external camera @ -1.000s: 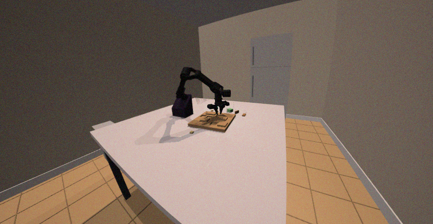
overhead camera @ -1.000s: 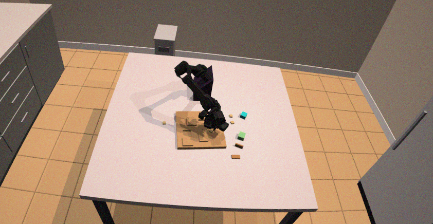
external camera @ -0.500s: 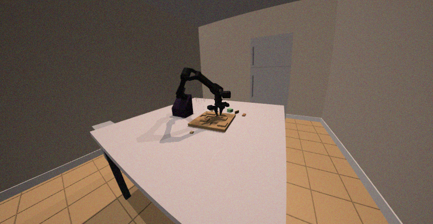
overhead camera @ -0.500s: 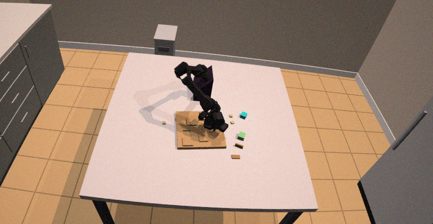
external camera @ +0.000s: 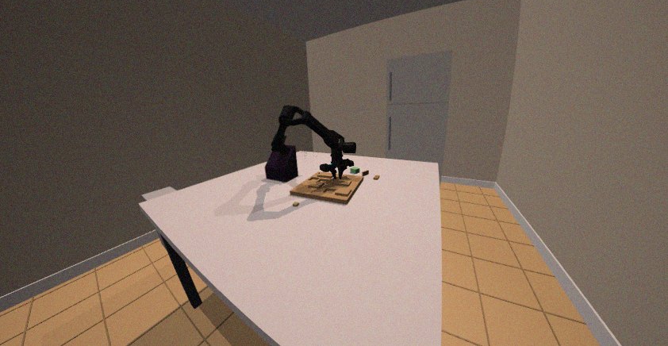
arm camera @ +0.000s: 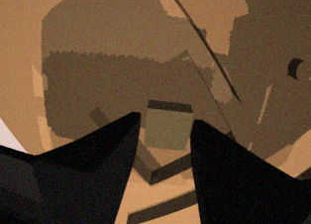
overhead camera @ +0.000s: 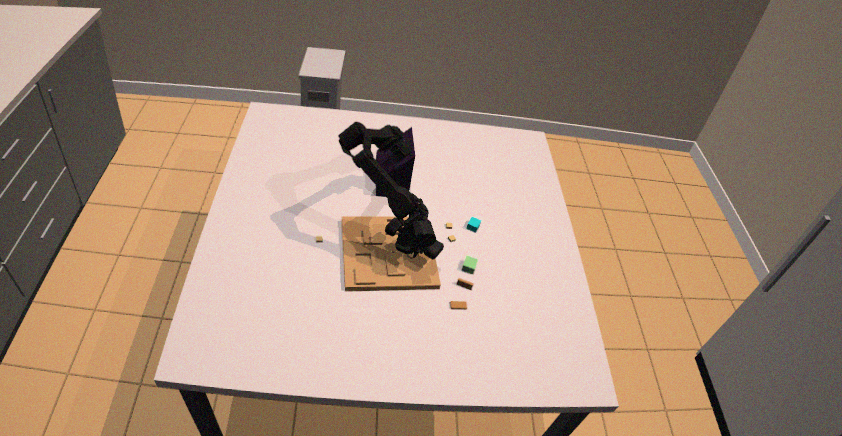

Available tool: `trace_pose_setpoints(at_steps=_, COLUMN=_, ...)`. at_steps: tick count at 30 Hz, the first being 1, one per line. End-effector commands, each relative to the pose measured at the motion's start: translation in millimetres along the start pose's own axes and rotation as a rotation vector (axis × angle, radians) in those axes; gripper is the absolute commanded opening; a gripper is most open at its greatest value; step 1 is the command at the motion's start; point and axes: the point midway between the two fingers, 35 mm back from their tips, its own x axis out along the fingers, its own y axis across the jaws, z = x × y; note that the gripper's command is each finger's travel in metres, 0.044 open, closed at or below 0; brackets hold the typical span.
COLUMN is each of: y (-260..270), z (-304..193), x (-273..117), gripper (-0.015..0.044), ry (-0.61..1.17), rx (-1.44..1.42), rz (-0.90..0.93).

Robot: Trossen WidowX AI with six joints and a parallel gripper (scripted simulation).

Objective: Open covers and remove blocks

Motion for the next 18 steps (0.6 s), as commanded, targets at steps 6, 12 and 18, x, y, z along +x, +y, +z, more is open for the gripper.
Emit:
trace_pose_setpoints(at_steps=6, y=0, z=0, x=0, gripper=0.008, ry=0.0, rx=0.0, rz=0.001)
trace_pose_setpoints(at_steps=12, y=0, z=0, x=-5, gripper=0.008, ry=0.0, rx=0.0, rz=0.001)
trace_pose_setpoints(at_steps=18, y=1, z=0, x=-13, gripper=0.008, ry=0.0, rx=-0.002, rz=0.001)
